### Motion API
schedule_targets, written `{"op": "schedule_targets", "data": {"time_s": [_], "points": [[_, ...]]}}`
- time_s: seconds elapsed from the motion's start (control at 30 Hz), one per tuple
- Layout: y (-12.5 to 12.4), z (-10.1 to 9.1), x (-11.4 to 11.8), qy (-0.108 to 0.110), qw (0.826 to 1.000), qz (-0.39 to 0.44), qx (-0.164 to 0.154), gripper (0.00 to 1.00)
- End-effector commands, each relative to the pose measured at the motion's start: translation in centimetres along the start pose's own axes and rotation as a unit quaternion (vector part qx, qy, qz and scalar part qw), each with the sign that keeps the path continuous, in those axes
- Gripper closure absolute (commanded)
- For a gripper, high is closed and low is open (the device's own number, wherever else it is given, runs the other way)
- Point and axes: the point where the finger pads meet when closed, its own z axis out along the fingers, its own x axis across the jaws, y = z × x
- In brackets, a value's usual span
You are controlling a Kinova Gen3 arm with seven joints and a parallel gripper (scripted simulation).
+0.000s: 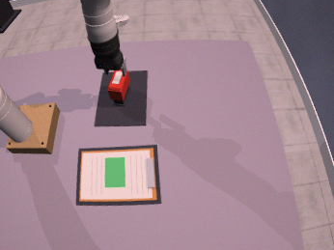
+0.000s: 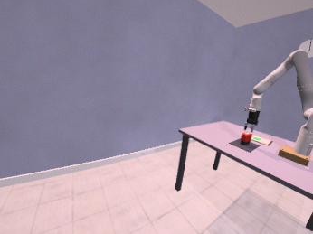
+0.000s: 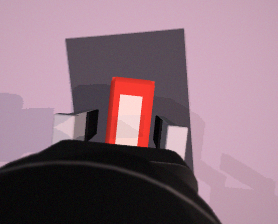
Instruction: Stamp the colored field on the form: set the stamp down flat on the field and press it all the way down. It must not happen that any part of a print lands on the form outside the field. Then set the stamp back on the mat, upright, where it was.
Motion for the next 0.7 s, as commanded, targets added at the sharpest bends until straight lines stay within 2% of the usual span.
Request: {"op": "schedule_targets", "data": {"time_s": [0.0, 0.67], "points": [[-0.17, 0.02, 0.03, -0.001, 1.000, 0.000, 0.001, 0.00], [-0.23, 0.02, 0.13, -0.002, 1.000, 0.000, 0.001, 0.00]]}}
